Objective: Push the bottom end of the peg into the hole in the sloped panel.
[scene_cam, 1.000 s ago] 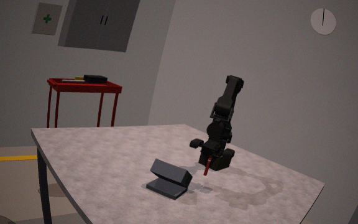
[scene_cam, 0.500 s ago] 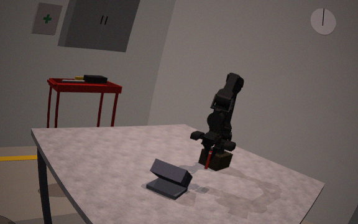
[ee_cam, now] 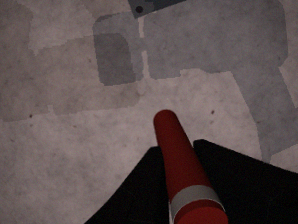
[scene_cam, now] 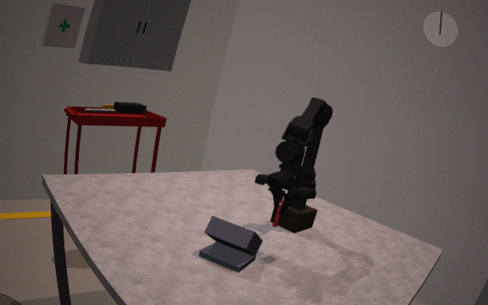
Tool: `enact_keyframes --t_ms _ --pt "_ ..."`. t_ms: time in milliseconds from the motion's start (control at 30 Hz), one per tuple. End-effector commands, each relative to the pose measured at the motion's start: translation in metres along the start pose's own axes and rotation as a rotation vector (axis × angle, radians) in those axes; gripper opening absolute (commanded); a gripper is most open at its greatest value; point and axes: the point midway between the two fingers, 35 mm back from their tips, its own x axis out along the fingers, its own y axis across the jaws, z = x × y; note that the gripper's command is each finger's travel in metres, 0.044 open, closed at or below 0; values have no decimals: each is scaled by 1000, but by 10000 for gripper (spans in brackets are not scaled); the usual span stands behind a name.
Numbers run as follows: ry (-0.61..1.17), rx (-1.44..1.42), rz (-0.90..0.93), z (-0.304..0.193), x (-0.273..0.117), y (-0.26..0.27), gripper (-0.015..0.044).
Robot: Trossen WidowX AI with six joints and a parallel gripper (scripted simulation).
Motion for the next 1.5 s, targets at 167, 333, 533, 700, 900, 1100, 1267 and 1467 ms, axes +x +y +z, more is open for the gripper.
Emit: enact_keyframes --t_ms 167,333,533,700,900,1100,1267,1467 --pt "-77 102 31 10 -9 -8 0" --pt "-119 159 47 16 -14 -13 0" --pt "-169 228 68 23 -20 -19 0" --pt "-212 284 85 29 -25 -25 0" --pt "-262 350 107 35 -32 -32 0" --pt "-313 415 130 41 -40 -39 0" --pt "-355 468 149 46 -46 -45 0" --pt "-368 484 155 50 -44 -47 0"
